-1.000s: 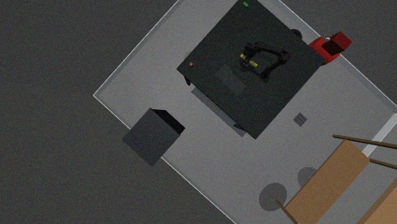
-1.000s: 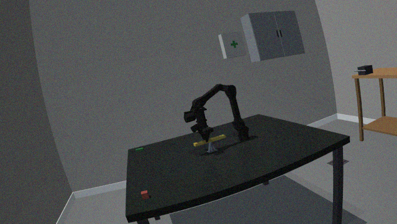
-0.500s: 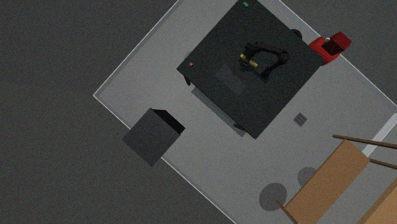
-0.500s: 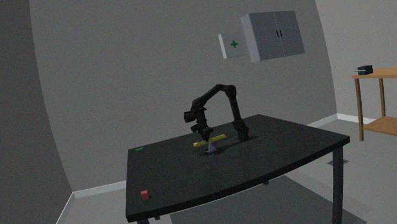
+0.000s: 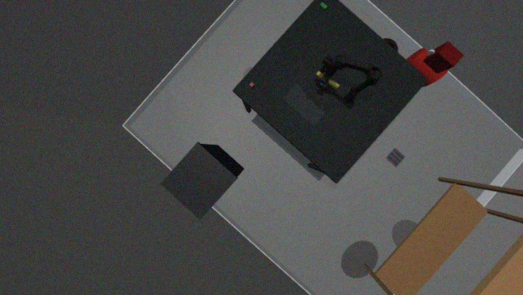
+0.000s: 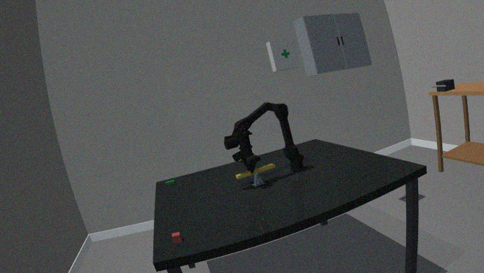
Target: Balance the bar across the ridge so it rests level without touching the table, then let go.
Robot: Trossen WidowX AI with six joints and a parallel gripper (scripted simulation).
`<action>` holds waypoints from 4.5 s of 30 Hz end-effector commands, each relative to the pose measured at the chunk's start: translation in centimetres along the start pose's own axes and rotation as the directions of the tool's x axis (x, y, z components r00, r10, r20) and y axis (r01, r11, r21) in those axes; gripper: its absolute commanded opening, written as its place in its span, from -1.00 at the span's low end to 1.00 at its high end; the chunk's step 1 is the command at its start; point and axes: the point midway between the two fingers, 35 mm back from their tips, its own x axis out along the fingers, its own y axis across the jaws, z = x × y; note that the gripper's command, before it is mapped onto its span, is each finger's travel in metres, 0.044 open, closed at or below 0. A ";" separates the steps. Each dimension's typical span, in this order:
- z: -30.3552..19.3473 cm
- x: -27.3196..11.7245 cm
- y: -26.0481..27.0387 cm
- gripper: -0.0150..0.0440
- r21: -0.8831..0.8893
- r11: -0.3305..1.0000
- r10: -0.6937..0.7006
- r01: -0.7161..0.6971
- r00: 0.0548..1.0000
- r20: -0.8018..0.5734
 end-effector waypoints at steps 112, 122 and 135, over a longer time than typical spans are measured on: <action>0.0 0.0 0.0 1.00 0.000 1.000 0.000 0.000 1.000 0.000; 0.3 -8.5 0.0 1.00 0.000 1.000 0.000 0.000 1.000 0.000; 0.1 -10.0 0.0 1.00 0.000 1.000 0.000 0.000 1.000 0.000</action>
